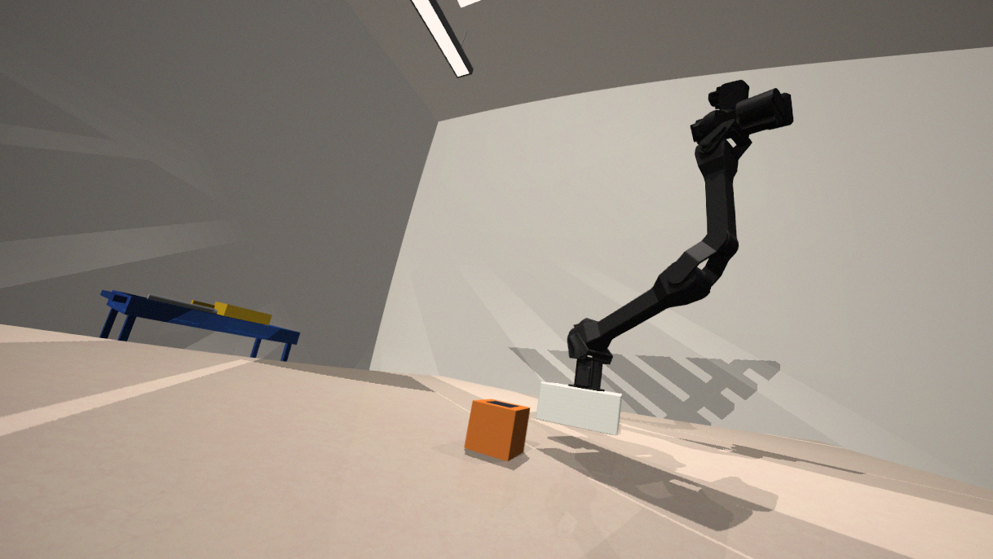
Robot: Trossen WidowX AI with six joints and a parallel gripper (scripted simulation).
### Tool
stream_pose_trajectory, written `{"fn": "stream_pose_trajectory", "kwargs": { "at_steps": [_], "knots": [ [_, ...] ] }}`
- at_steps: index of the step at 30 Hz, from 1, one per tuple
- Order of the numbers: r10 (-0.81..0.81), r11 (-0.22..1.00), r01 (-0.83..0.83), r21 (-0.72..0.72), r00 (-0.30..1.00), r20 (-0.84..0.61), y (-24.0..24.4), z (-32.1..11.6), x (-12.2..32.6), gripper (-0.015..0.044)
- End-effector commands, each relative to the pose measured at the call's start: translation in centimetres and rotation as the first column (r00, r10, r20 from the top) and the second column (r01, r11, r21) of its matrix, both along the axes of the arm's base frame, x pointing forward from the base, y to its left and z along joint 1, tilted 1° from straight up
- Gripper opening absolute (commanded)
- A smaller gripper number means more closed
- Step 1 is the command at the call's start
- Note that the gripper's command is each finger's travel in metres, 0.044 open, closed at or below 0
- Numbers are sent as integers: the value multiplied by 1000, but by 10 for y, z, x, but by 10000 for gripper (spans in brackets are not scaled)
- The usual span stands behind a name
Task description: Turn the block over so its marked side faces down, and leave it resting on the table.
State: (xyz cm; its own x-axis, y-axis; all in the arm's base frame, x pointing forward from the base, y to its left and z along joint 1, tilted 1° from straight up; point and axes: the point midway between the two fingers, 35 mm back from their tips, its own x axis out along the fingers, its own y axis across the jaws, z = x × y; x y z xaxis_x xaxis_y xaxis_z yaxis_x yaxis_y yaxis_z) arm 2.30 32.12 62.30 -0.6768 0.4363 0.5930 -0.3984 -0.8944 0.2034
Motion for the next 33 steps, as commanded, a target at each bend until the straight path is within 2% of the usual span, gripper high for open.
{"fn": "stream_pose_trajectory", "kwargs": {
  "at_steps": [1,9,16,24,33],
  "knots": [
    [129,985,-128,114,992,3,-53,28,-46,440],
    [392,874,-387,293,919,42,-168,58,-105,440],
    [601,684,-584,437,791,116,-282,66,-123,440],
    [784,390,-738,551,580,223,-400,55,-103,440],
    [861,35,-779,626,341,377,-506,22,-42,440]
  ]
}}
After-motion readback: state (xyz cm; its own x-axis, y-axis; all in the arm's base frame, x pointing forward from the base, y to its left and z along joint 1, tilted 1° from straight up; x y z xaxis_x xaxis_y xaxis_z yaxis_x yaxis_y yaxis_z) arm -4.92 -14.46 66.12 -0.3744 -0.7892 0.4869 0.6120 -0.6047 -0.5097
